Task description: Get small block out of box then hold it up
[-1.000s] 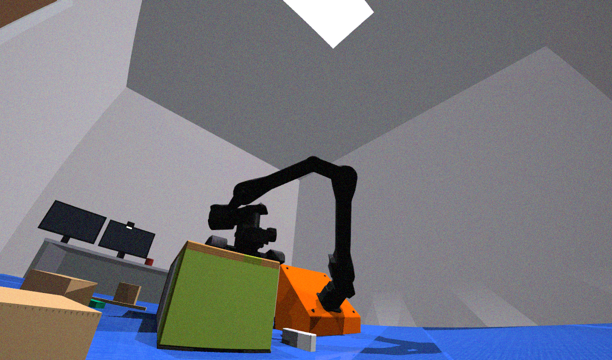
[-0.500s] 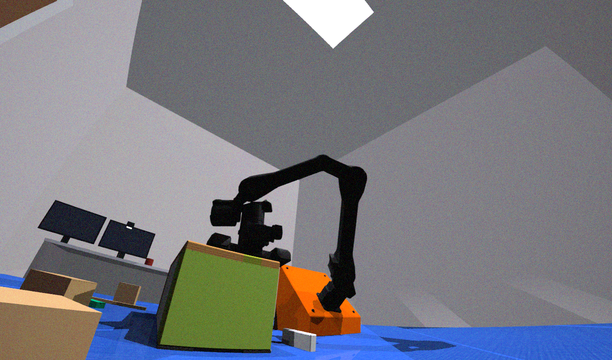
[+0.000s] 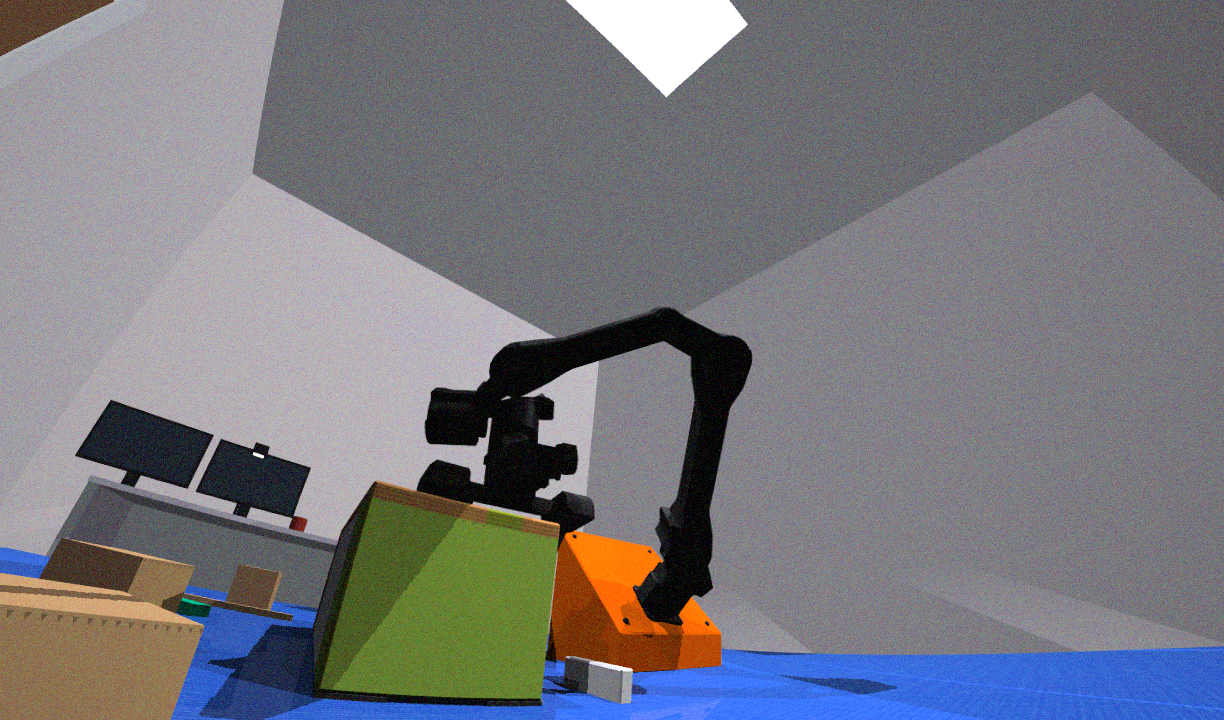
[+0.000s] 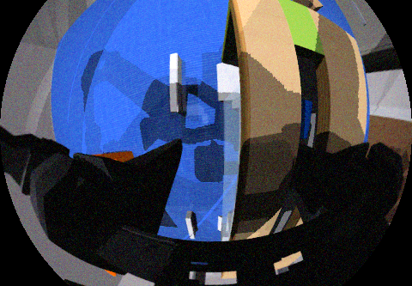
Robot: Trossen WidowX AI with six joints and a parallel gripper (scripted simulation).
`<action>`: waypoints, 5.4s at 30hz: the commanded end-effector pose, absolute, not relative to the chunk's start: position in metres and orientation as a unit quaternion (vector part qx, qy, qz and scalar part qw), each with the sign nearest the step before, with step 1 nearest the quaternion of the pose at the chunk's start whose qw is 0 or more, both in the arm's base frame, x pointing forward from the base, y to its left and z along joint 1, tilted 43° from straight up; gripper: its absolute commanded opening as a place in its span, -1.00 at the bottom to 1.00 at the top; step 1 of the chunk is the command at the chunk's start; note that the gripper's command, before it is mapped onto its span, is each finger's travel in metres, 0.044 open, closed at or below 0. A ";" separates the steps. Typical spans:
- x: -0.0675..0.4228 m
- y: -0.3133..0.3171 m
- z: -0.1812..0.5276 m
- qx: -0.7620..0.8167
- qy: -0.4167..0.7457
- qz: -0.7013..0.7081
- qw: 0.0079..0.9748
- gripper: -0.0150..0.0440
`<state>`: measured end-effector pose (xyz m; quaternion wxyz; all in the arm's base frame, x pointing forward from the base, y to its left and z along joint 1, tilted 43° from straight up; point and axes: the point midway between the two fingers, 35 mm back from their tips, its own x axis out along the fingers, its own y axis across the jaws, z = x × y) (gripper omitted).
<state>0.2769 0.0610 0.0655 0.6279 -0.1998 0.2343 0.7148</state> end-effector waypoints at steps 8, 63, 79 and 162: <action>0.277 0.076 0.082 -0.202 0.230 0.713 0.631 0.86; 0.240 0.078 0.189 -0.751 -0.222 0.550 0.290 0.47; 0.229 0.141 0.121 -0.751 -0.224 0.549 0.291 0.47; 0.229 0.135 0.126 -0.695 -0.142 0.580 0.400 -0.49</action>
